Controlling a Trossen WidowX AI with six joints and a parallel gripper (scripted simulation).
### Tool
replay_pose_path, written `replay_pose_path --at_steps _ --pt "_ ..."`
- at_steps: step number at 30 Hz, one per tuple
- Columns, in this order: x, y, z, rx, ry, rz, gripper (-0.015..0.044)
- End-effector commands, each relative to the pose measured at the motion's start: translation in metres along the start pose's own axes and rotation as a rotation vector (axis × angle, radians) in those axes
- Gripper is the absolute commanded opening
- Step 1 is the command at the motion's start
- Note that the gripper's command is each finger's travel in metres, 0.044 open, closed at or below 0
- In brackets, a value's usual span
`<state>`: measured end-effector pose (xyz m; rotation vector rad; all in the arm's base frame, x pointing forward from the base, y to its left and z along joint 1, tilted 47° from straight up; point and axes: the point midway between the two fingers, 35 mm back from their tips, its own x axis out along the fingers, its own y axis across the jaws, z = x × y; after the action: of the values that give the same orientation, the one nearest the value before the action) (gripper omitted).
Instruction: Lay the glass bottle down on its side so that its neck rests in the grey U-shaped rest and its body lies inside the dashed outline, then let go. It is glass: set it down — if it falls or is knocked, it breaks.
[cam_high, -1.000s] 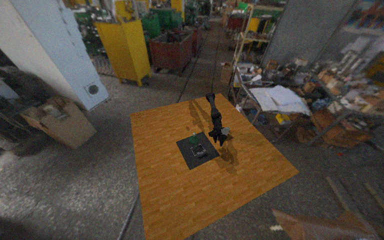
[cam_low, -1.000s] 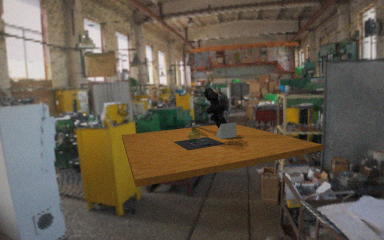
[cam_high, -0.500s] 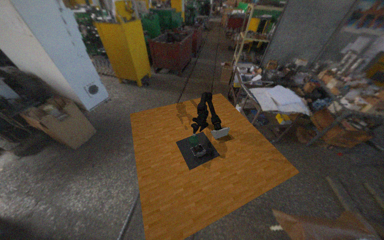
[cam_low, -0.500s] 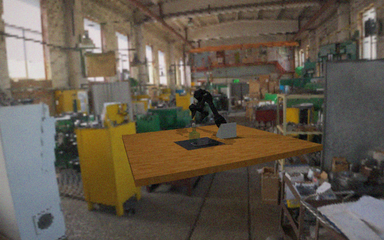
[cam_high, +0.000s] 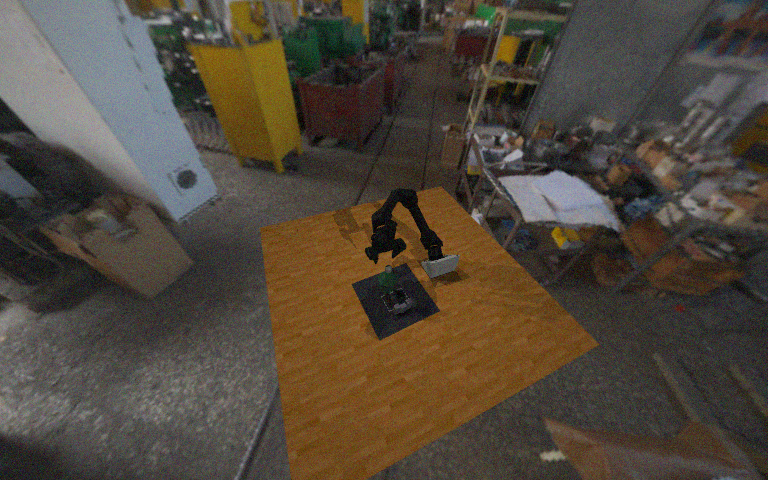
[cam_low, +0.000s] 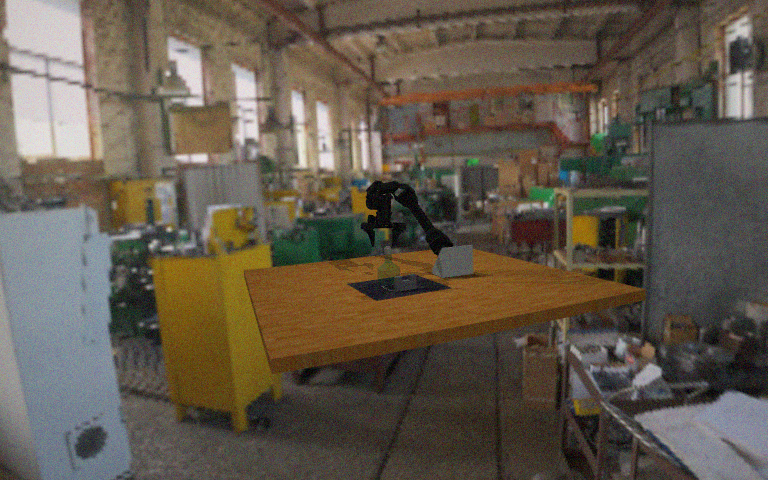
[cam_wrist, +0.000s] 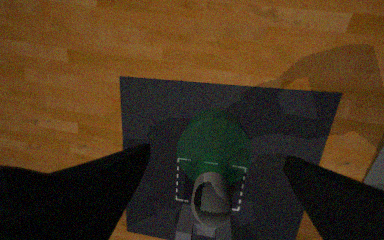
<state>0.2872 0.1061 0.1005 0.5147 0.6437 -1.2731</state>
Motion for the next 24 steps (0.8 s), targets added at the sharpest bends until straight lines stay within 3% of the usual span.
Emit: replay_pose_path --at_steps 1,24 --pt "0.006 0.001 0.001 0.010 0.001 -0.085 0.0440" --pt "0.006 0.002 -0.025 0.010 0.003 -0.085 0.0440"
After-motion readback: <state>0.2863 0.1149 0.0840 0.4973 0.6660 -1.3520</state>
